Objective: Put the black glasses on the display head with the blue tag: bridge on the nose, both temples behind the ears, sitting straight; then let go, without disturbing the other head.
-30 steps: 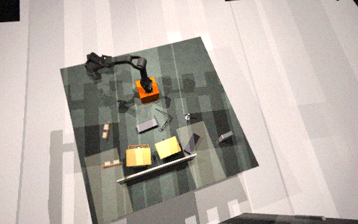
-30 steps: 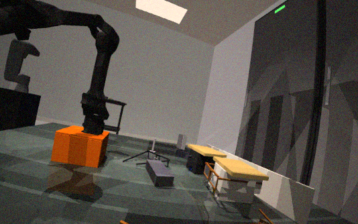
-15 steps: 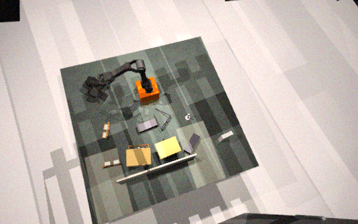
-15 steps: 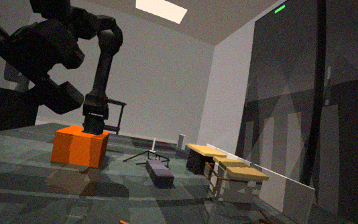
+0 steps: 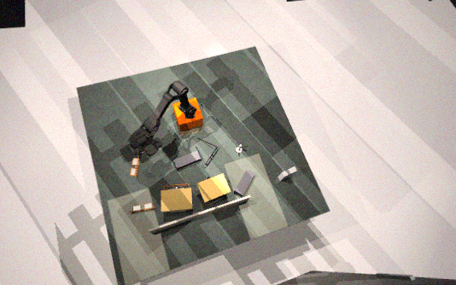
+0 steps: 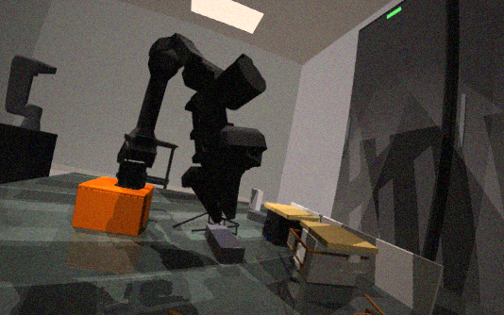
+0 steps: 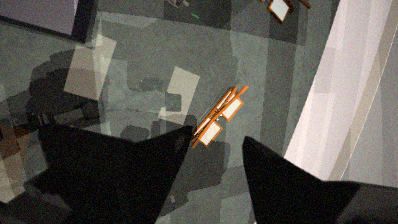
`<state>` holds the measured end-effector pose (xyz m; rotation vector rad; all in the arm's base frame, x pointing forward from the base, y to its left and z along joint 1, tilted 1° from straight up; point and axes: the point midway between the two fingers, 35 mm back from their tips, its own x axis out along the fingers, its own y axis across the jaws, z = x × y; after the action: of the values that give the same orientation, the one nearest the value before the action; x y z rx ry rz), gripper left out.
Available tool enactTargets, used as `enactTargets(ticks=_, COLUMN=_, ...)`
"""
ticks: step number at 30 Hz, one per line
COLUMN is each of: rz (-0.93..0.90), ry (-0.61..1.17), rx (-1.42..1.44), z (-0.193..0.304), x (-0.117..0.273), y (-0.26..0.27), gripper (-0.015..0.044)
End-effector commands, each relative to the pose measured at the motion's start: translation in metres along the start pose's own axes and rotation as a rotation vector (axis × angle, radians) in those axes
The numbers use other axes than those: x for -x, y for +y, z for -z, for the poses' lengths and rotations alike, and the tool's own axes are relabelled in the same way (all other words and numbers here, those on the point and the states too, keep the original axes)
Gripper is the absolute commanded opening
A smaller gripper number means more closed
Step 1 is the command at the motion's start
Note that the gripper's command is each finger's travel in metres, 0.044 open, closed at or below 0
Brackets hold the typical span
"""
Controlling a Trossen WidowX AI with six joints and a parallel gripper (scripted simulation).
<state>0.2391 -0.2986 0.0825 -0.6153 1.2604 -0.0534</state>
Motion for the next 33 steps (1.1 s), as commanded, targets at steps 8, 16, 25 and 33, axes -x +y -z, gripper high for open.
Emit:
enactTargets(ticks=8, rz=-0.216, ry=-0.152, rx=0.679, z=-0.133, x=0.01, y=0.132, gripper=0.02)
enactTargets(ticks=16, rz=-0.348, ry=-0.259, rx=1.258, z=-0.177, x=0.037, y=0.25, gripper=0.02)
enactTargets(ticks=25, rz=-0.453, ry=-0.36, rx=1.922, z=-0.17, x=0.079, y=0.371, gripper=0.02)
enactTargets(ticks=33, rz=-0.459, ry=-0.367, rx=1.971, z=-0.17, x=0.082, y=0.378, gripper=0.02)
